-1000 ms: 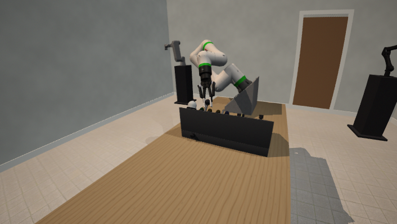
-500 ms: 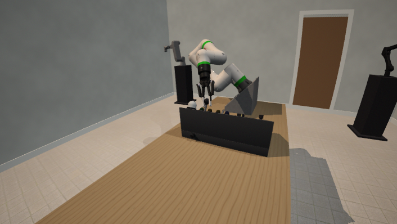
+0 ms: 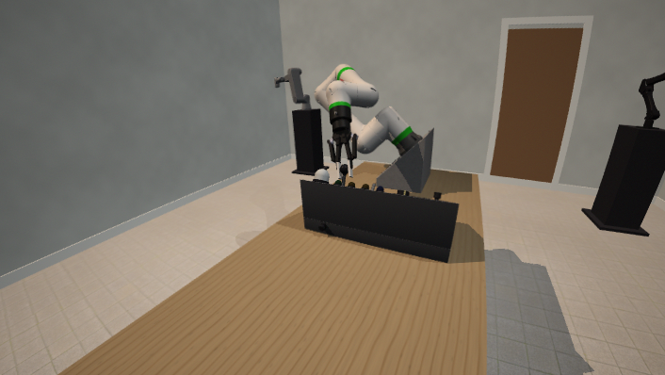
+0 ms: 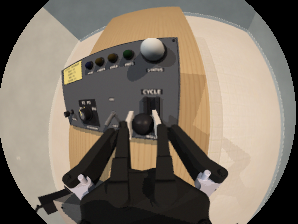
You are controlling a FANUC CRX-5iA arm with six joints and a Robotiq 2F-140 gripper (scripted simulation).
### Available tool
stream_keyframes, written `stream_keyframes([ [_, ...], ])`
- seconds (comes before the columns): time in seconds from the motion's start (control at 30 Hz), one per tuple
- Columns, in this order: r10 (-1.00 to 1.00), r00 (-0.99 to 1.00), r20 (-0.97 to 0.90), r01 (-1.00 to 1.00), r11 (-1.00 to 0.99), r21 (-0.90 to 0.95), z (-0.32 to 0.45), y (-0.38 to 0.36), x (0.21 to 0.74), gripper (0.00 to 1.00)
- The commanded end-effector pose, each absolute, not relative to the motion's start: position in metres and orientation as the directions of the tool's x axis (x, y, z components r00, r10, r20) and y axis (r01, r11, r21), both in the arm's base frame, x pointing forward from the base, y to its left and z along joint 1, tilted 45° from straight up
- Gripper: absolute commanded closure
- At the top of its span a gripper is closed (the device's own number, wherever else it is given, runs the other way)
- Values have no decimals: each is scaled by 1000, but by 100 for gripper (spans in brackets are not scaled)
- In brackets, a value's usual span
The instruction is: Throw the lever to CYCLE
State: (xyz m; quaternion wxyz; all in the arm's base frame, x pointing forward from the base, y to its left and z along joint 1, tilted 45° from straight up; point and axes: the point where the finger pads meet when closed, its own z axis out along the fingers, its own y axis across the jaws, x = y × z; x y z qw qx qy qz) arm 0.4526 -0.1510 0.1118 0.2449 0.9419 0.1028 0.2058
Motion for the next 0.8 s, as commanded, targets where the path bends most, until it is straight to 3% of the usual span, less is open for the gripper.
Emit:
stream_keyframes([
  [0.0,295,894,337,93,-859,504,113,-150,456,100],
  [0.77,295,894,337,93,-859,504,114,-150,471,100],
])
